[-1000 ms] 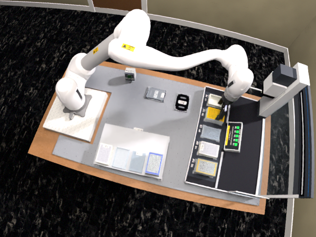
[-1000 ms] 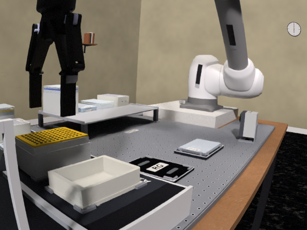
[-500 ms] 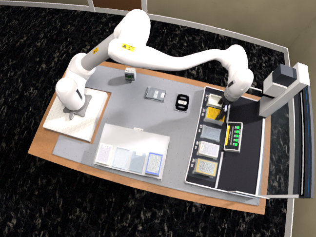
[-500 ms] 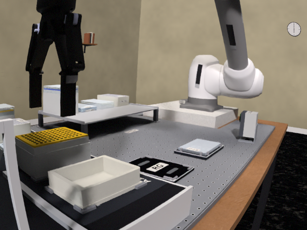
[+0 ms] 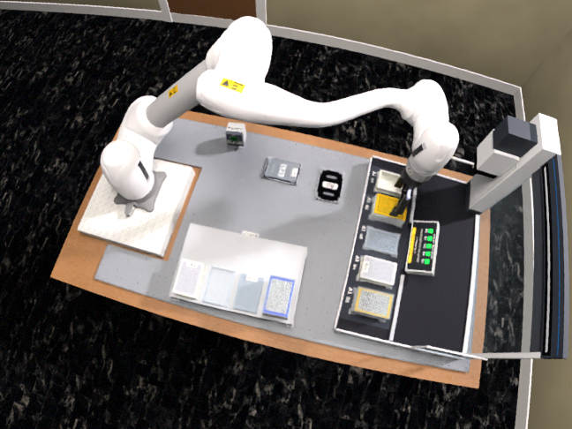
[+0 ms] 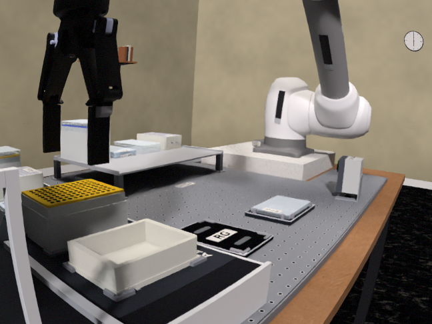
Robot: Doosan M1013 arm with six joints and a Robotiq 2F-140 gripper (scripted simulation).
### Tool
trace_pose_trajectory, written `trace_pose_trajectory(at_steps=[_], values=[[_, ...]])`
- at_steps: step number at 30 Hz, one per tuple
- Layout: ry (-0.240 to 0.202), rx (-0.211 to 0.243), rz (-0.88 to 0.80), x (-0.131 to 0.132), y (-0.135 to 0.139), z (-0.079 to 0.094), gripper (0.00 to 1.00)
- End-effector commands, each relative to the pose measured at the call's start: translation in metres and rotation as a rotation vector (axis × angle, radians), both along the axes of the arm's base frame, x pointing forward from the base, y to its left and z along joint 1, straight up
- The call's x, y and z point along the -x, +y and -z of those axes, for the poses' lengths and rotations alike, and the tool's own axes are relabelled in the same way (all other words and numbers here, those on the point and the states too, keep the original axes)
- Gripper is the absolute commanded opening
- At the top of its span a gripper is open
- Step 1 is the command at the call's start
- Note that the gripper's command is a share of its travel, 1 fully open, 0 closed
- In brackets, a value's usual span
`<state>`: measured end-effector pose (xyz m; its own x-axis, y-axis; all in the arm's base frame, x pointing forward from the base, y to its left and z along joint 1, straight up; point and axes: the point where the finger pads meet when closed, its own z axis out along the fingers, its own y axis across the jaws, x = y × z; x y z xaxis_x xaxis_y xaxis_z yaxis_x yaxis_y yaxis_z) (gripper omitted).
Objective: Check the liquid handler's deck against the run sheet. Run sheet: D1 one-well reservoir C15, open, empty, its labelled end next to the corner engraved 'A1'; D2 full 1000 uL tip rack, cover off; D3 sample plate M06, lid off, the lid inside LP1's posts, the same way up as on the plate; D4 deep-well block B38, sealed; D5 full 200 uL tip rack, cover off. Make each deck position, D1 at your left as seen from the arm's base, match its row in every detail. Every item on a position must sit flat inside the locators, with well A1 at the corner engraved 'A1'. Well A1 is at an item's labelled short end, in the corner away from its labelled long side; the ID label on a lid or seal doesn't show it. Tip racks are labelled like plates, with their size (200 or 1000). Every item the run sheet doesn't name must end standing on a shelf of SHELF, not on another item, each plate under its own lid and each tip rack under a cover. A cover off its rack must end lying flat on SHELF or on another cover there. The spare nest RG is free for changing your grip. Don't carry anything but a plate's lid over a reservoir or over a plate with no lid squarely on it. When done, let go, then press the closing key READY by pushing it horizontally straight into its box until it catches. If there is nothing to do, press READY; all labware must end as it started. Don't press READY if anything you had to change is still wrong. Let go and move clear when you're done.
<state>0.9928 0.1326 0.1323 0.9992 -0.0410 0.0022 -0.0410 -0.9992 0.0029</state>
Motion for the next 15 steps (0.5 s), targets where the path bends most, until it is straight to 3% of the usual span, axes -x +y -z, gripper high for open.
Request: trace_pose_trajectory(at_steps=[1, 15], values=[[-0.002, -0.001, 0.0, -0.001, 0.015, -0.002, 0.79], [-0.002, -0.001, 0.0, -0.003, 0.075, -0.002, 0.79]])
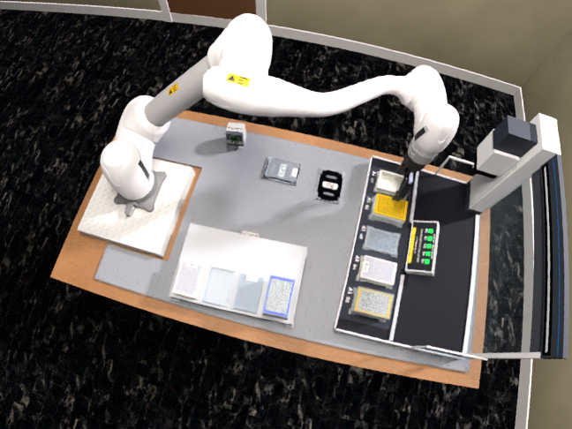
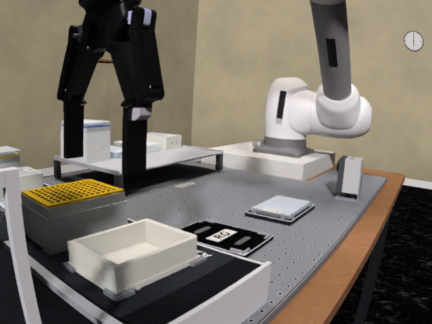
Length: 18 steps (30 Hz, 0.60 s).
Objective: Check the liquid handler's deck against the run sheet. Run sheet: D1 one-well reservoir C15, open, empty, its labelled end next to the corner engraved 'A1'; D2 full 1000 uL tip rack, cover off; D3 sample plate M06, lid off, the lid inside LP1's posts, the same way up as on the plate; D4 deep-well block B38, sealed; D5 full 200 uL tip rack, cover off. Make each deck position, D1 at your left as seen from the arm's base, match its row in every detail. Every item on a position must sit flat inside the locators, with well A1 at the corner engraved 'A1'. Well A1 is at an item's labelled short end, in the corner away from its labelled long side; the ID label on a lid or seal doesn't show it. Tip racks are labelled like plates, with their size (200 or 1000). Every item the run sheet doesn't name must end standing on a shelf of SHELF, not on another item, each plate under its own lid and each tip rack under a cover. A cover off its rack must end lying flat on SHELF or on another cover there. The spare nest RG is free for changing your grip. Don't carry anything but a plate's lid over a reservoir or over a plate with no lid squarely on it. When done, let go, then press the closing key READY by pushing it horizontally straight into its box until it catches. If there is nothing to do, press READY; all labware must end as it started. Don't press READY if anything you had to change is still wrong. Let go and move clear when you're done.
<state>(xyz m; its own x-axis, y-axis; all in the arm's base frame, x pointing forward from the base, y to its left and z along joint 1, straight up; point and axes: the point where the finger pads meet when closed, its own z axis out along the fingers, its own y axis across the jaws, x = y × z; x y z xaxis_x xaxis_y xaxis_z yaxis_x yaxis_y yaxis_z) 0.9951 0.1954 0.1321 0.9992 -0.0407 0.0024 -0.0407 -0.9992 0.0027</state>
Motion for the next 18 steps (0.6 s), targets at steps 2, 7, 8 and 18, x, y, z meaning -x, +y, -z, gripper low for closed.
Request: trace_pose_trajectory(at_steps=[2, 7, 8, 18], values=[[-0.002, -0.001, 0.0, -0.001, 0.022, -0.002, 0.79], [-0.002, -0.001, 0.0, -0.002, 0.037, -0.002, 0.79], [-0.002, -0.001, 0.0, -0.002, 0.042, -0.002, 0.79], [-0.002, -0.001, 0.0, -0.003, 0.056, -0.002, 0.79]])
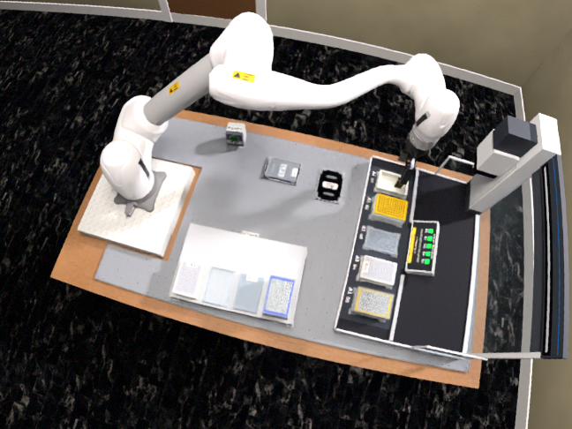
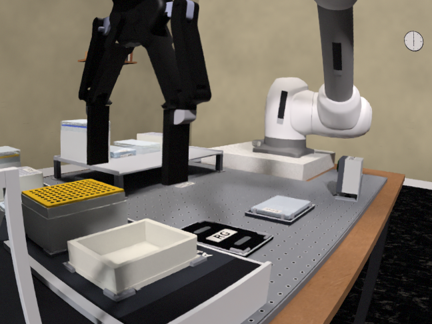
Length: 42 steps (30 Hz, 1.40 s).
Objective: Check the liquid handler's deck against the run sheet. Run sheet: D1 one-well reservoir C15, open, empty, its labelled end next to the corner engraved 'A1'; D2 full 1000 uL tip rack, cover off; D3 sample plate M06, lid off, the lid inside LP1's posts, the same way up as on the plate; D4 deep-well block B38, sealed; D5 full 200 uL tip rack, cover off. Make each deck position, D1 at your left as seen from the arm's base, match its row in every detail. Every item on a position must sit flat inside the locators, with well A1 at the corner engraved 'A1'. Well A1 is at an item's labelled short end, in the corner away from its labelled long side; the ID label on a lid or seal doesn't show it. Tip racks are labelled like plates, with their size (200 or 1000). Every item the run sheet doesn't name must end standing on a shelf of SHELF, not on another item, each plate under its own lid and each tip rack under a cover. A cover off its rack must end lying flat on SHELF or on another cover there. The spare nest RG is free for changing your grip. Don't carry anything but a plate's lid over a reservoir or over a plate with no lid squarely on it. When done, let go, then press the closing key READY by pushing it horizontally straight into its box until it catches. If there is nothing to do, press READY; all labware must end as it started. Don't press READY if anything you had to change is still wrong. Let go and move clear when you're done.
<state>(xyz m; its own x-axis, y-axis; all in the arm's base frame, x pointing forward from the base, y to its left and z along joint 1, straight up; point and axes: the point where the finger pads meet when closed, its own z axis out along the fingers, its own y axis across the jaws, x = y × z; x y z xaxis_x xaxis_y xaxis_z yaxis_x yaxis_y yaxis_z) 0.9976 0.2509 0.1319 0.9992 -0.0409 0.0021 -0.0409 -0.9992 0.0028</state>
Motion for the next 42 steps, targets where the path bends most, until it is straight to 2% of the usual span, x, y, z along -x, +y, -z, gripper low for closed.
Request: trace_pose_trajectory(at_steps=[1, 28, 38, 42], values=[[-0.002, -0.001, 0.0, 0.0, 0.0, -0.002, 0.79], [-0.002, -0.001, 0.0, 0.0, 0.0, -0.002, 0.79], [-0.002, -0.001, 0.0, 0.0, 0.0, -0.035, 0.79], [-0.002, -0.001, 0.0, 0.0, 0.0, -0.042, 0.79]])
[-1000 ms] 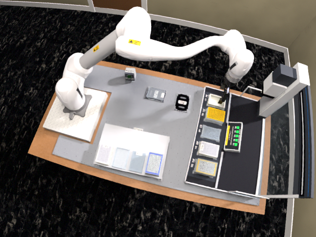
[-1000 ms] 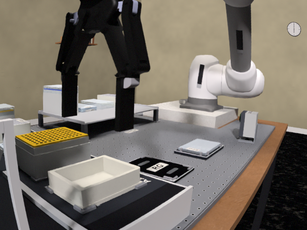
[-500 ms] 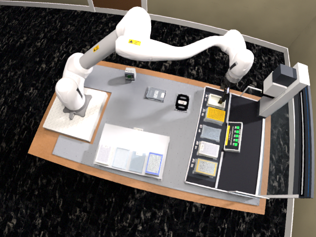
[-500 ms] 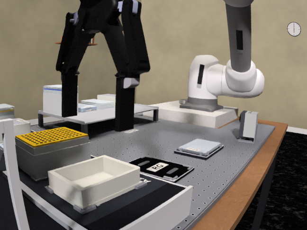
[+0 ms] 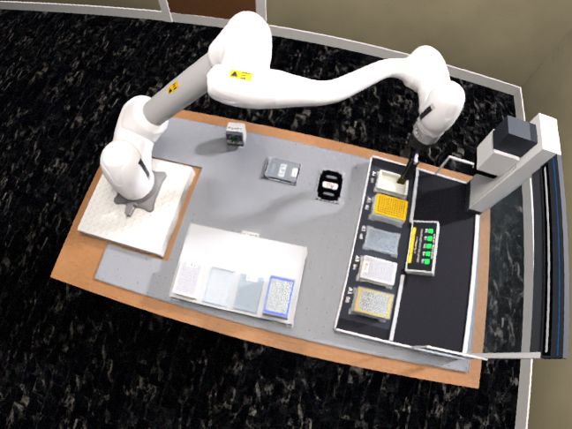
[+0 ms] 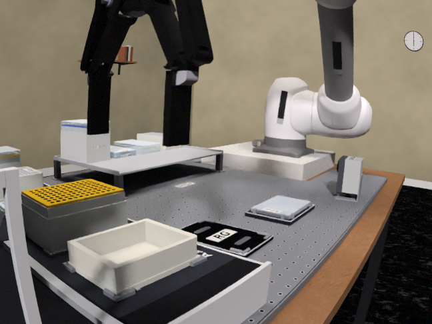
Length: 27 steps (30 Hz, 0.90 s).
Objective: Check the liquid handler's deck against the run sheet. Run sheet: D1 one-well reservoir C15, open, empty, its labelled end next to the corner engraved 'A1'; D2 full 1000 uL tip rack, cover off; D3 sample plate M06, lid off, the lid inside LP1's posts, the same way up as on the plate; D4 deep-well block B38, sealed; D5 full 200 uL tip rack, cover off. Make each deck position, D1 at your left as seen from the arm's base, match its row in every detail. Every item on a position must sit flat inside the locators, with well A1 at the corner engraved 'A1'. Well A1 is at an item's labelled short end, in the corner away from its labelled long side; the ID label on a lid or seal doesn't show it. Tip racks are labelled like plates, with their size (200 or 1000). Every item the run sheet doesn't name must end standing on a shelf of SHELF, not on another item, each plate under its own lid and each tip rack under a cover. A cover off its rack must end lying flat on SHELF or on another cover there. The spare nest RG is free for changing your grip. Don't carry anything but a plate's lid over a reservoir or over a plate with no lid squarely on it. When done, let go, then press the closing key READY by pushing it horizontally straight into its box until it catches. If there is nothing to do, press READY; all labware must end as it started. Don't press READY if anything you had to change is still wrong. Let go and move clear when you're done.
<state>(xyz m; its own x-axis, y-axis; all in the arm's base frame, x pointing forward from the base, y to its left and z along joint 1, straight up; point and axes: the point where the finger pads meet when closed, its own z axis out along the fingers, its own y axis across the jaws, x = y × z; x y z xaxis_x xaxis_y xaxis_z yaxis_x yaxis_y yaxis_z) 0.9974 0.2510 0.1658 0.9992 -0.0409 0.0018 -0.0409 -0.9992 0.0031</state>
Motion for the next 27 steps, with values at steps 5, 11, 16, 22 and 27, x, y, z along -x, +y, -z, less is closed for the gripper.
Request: trace_pose_trajectory(at_steps=[5, 11, 16, 22, 27], values=[[-0.002, -0.001, 0.0, 0.0, 0.0, -0.025, 0.79], [-0.002, -0.001, 0.0, 0.0, 0.0, -0.045, 0.79], [-0.002, -0.001, 0.0, 0.0, 0.0, -0.055, 0.79], [-0.002, -0.001, 0.0, 0.0, 0.0, -0.075, 0.79], [-0.002, -0.001, 0.0, 0.0, 0.0, -0.091, 0.79]])
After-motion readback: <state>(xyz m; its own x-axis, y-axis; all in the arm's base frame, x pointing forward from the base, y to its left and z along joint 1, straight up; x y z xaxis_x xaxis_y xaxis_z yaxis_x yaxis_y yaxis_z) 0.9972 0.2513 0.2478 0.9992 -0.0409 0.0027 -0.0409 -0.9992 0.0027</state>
